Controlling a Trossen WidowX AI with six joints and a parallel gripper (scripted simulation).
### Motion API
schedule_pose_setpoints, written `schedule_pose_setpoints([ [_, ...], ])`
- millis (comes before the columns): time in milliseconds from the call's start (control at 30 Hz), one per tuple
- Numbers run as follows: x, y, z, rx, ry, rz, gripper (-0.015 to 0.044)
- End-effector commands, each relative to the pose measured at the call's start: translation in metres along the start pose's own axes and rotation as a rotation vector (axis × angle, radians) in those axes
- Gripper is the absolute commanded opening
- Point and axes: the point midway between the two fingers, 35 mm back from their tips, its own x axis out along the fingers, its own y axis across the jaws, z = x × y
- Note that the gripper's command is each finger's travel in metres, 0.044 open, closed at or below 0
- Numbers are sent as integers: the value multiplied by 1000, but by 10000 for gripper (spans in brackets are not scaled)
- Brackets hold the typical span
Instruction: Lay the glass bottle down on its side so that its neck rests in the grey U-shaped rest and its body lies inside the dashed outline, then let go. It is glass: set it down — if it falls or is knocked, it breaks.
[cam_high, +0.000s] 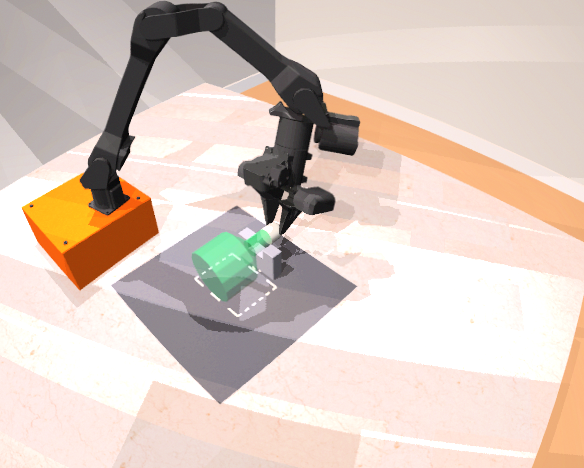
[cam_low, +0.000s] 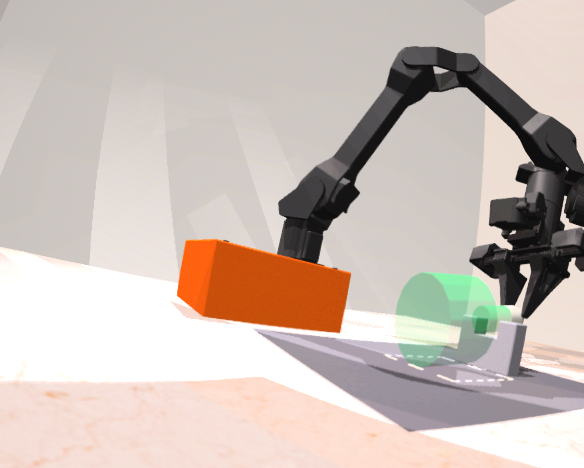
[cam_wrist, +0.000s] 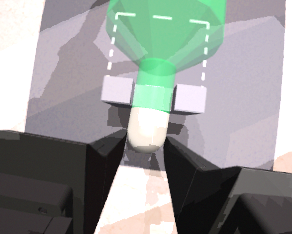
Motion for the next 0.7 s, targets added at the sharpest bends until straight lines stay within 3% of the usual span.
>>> schedule_pose_setpoints([
  [0, 3, -2, 2, -1, -5, -2, 126],
  [667, 5, -3, 2, 5, 16, 9, 126],
])
